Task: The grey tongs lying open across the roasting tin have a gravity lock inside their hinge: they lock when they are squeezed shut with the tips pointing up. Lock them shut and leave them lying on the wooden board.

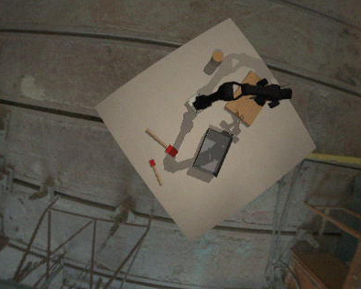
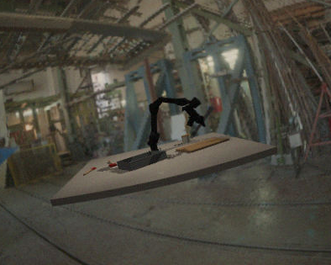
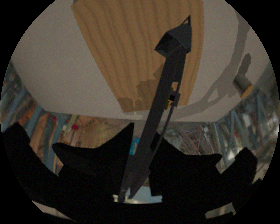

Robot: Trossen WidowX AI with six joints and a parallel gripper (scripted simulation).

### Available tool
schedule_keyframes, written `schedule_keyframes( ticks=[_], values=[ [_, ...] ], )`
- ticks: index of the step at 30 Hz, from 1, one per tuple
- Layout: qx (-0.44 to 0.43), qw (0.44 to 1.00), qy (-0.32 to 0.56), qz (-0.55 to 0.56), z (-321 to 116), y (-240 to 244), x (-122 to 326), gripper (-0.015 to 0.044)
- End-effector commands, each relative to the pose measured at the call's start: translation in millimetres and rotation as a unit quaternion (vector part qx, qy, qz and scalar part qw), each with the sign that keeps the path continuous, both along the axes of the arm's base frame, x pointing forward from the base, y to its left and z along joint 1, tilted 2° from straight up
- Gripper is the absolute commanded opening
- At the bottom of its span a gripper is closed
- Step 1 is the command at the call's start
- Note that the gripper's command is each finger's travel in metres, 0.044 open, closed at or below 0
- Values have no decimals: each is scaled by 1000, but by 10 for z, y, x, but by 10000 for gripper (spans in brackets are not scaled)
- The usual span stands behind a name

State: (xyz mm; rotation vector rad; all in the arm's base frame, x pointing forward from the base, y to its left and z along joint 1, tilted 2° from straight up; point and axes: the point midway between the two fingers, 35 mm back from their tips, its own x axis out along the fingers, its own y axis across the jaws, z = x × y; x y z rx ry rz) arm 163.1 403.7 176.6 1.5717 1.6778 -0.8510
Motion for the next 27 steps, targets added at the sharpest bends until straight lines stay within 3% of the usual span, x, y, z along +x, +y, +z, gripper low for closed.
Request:
schedule_keyframes(
  ticks=[1, 27],
  values=[
    [36, 999, 6, -1, 21, -22, 2, -150],
    [225, 974, 12, 24, 70, -273, -30, -150]
  ],
)
